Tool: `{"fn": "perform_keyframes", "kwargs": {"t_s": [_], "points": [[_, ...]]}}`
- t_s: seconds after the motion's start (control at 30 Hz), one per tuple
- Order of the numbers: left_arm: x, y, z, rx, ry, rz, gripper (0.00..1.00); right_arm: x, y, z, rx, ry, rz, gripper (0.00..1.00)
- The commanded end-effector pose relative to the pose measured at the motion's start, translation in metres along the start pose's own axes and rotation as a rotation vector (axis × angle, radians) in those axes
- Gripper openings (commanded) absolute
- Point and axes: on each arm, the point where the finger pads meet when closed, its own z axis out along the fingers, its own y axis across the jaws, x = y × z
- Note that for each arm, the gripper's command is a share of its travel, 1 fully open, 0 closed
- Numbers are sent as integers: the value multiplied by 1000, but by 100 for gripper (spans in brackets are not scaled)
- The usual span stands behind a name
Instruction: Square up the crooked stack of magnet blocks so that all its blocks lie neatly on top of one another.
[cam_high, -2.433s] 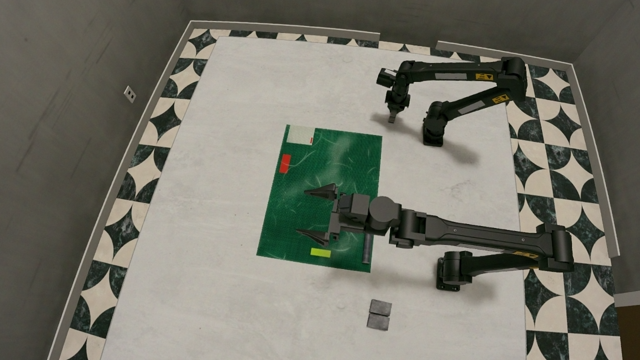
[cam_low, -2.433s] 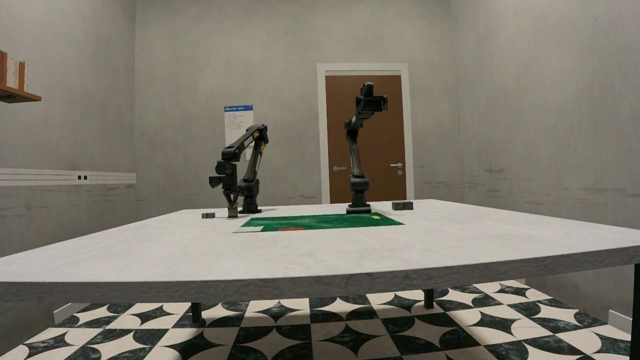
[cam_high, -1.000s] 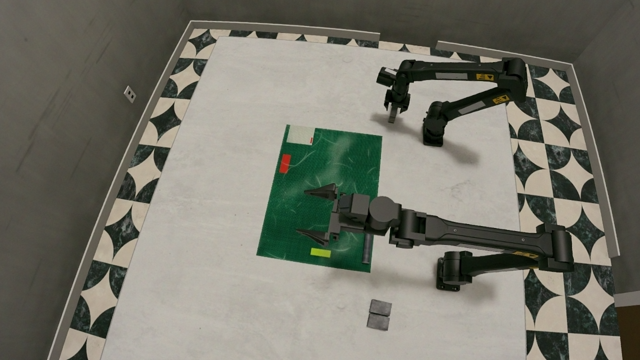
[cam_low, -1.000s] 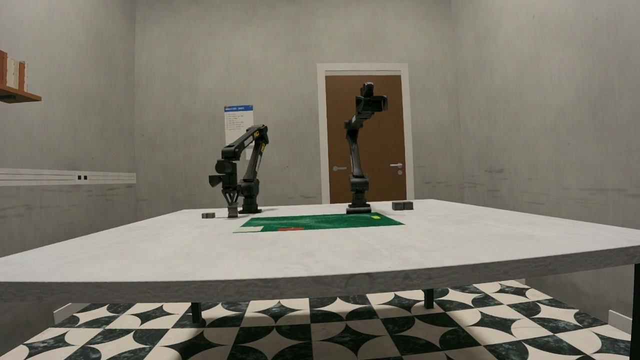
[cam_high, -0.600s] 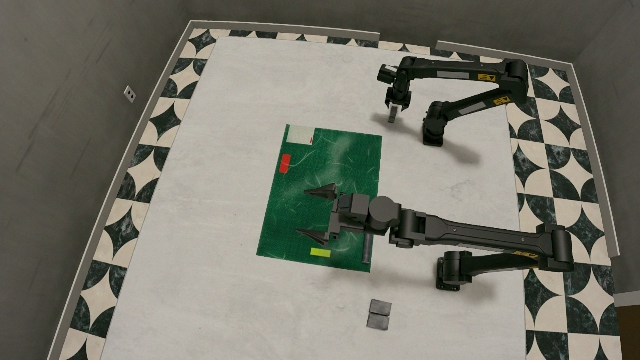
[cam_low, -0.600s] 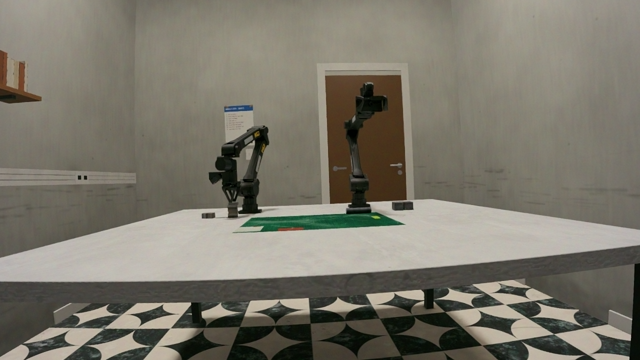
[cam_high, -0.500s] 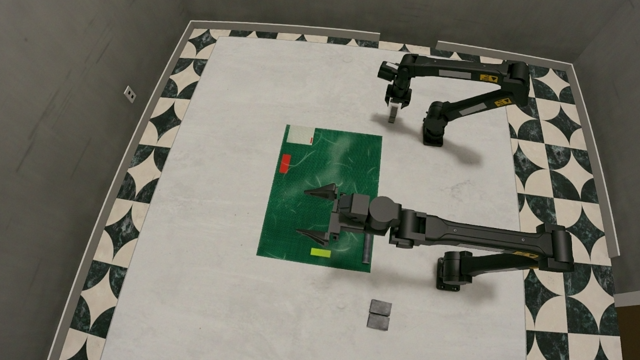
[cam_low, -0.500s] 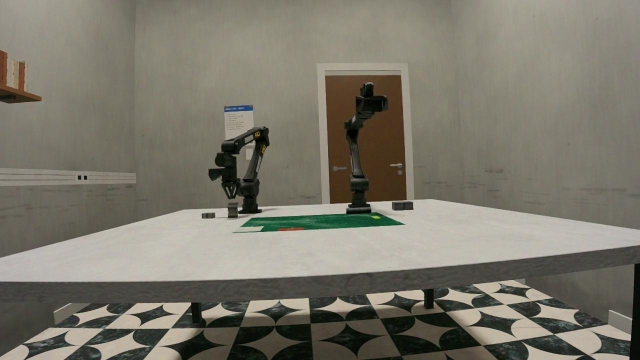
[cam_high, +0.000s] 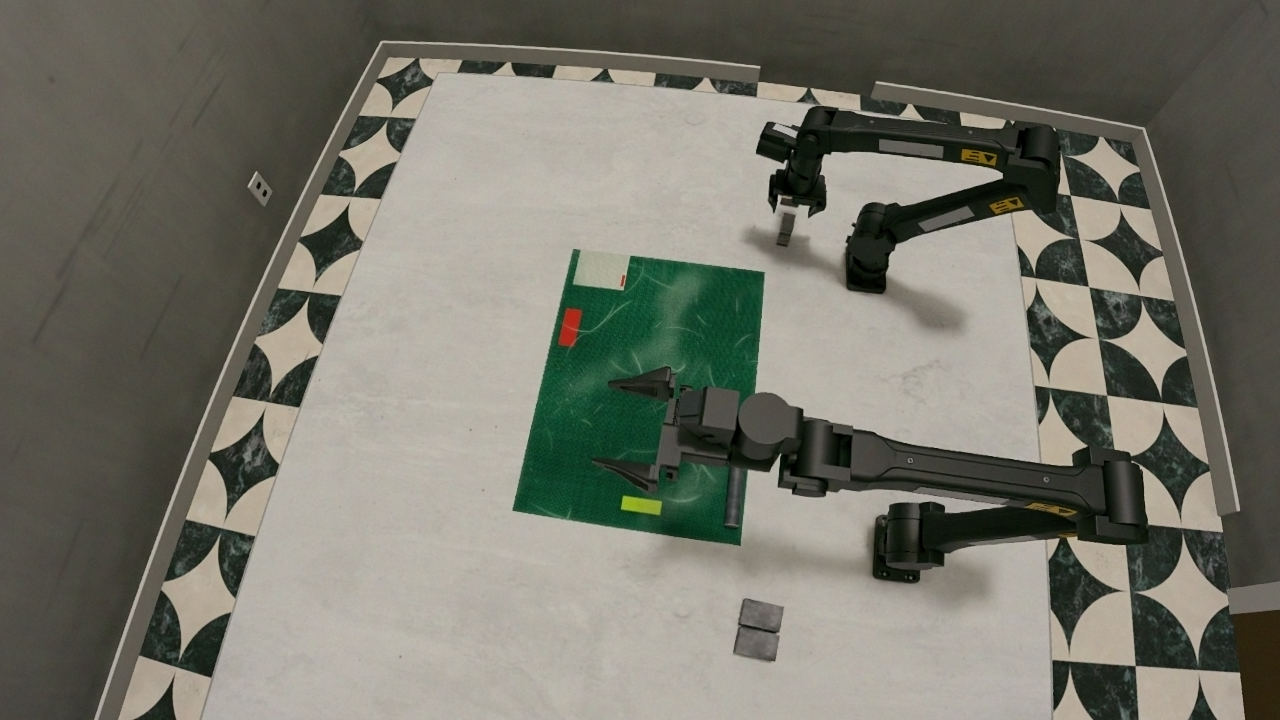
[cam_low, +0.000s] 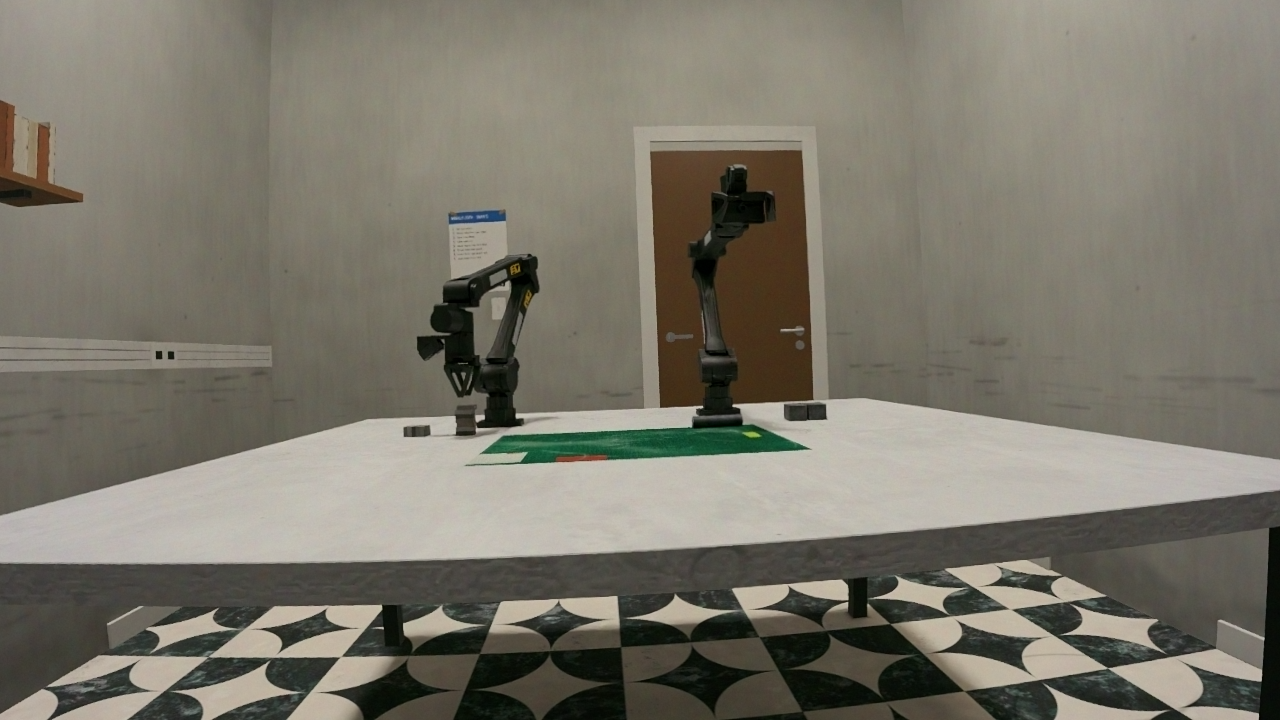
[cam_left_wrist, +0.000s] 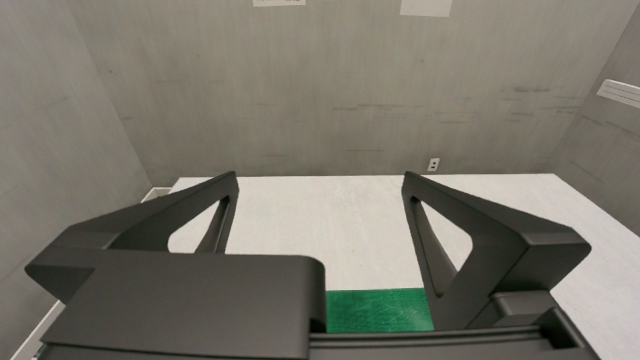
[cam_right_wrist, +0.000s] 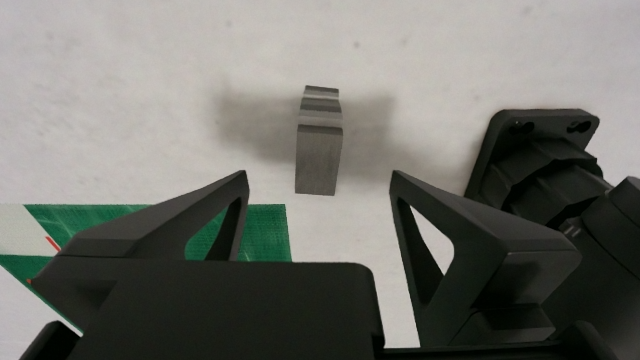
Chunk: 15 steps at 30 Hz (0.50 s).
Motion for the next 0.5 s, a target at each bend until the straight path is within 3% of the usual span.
{"fn": "perform_keyframes", "kwargs": {"t_s": [0.0, 0.47], "points": [[-26, -2, -1, 3, -48, -16, 100, -5, 14, -16, -43, -12, -129, 79], [-26, -2, -1, 3, -48, -16, 100, -6, 22, -23, -61, -26, -412, 79]]}}
